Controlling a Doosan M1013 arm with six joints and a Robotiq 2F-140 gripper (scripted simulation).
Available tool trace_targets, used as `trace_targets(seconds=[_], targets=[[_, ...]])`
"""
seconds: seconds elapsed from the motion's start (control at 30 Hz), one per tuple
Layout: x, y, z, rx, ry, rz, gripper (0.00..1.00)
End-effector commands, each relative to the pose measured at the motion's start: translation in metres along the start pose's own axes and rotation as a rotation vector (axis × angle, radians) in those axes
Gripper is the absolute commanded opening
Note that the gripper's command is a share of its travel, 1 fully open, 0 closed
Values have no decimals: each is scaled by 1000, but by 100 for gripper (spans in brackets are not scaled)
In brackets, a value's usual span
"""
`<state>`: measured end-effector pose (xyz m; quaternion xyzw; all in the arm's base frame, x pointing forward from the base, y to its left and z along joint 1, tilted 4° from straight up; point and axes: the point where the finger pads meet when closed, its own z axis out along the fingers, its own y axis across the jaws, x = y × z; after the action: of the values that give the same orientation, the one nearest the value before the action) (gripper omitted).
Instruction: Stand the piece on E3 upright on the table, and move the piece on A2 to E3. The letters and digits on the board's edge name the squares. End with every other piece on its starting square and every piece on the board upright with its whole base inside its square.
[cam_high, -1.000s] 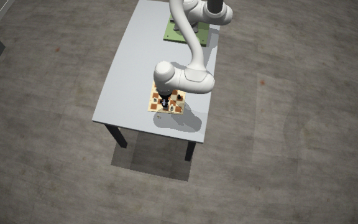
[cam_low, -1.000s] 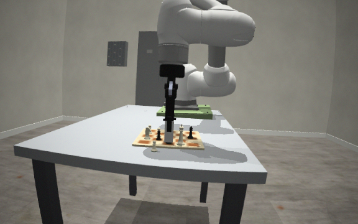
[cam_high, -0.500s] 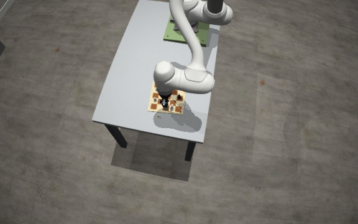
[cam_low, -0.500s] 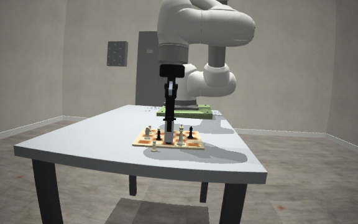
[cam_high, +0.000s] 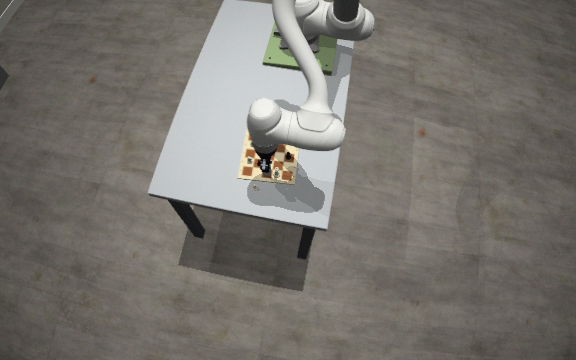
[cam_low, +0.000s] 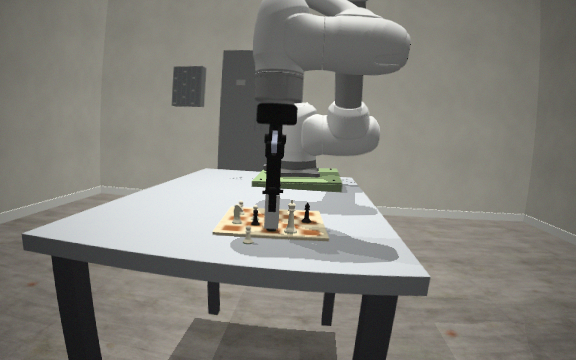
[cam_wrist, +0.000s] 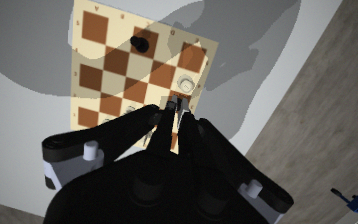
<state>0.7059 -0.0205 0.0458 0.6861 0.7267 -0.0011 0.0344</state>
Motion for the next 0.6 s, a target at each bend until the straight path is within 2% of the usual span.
trace_targets(seconds=[0.0, 0.13, 0.17, 0.23, 0.27, 0.33, 0.37, 0.53, 0.57], targets=[[0, 0, 0, 0, 0, 0, 0], [0, 0, 0, 0, 0, 0, 0], [0, 0, 0, 0, 0, 0, 4], [0, 0, 0, 0, 0, 0, 4], [0, 0, 0, 0, 0, 0, 8], [0, 0, 0, 0, 0, 0, 8], [0, 0, 0, 0, 0, 0, 12], [0, 0, 0, 0, 0, 0, 16], [0, 0, 0, 0, 0, 0, 20]])
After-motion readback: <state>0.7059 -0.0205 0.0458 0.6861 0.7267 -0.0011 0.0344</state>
